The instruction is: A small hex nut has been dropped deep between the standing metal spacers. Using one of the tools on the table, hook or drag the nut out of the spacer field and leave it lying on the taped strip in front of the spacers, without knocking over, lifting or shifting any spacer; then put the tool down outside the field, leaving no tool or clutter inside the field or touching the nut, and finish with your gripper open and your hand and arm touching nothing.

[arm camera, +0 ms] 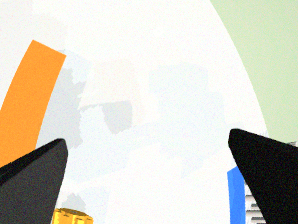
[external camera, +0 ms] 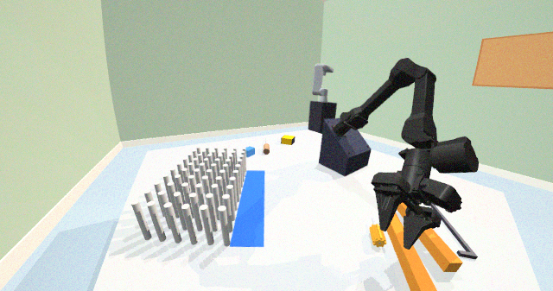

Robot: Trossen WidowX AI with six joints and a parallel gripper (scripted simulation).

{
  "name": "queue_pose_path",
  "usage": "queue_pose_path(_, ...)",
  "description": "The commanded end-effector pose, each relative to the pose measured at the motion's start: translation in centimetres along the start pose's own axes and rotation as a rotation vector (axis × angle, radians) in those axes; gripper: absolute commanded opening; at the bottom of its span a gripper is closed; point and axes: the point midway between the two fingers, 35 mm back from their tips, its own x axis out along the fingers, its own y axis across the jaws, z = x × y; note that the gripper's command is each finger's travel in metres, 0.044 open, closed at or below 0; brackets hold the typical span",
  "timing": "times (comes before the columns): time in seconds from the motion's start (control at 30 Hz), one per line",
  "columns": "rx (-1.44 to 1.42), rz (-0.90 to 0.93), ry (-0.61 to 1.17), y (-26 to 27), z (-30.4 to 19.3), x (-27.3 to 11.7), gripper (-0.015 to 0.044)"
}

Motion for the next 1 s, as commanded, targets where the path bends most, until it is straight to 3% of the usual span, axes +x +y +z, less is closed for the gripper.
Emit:
queue_pose_path(0.0, 0.107, -0.069, 0.024, -5.3, -4.3, 2.4, 0.044)
queue_pose_path(0.33, 0.355, -0.236, 0.068, -17.1, -16.3, 3.0, 0.044)
queue_pose_path(0.67, 0.648, -0.427, 0.06, -25.7, -28.8, -4.1, 0.044)
queue_pose_path(0.97, 0.687, -0.459, 0.049, -26.5, -30.4, -5.6, 0.044)
